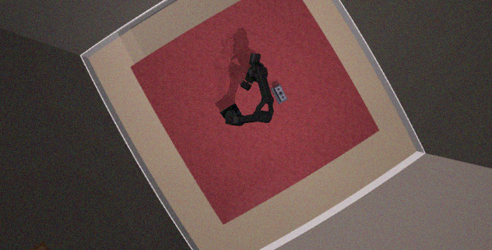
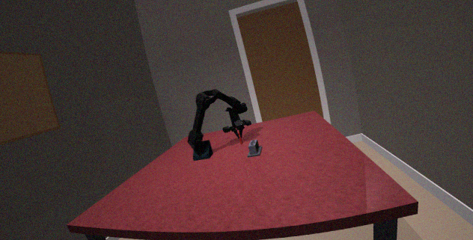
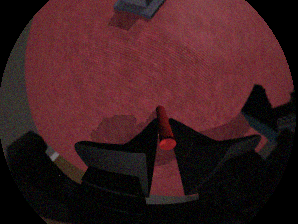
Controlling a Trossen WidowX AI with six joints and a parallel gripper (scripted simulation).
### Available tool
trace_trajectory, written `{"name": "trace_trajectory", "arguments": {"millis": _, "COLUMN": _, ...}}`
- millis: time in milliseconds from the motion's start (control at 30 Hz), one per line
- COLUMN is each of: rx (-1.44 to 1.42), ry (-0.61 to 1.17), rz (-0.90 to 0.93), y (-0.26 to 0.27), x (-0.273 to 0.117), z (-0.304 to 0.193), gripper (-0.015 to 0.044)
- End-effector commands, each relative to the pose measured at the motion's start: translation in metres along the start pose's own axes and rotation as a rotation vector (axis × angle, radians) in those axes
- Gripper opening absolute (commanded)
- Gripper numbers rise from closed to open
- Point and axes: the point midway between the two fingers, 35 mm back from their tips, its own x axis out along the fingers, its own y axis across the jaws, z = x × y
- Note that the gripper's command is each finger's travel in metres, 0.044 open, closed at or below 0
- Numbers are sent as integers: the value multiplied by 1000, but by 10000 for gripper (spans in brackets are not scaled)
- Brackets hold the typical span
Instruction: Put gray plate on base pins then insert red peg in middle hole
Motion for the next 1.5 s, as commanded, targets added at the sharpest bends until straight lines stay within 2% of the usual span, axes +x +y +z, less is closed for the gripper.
{"name": "trace_trajectory", "arguments": {"millis": 0, "rx": -8, "ry": -6, "rz": -4, "y": 0, "x": 2, "z": 0, "gripper": 0}}
{"name": "trace_trajectory", "arguments": {"millis": 200, "rx": -8, "ry": -5, "rz": -3, "y": 1, "x": -5, "z": -1, "gripper": 0}}
{"name": "trace_trajectory", "arguments": {"millis": 1000, "rx": -9, "ry": -2, "rz": -2, "y": 10, "x": -82, "z": -4, "gripper": 0}}
{"name": "trace_trajectory", "arguments": {"millis": 1033, "rx": -14, "ry": -6, "rz": 1, "y": 10, "x": -72, "z": -3, "gripper": 0}}
{"name": "trace_trajectory", "arguments": {"millis": 1467, "rx": -16, "ry": 6, "rz": 5, "y": 18, "x": -75, "z": 25, "gripper": 0}}
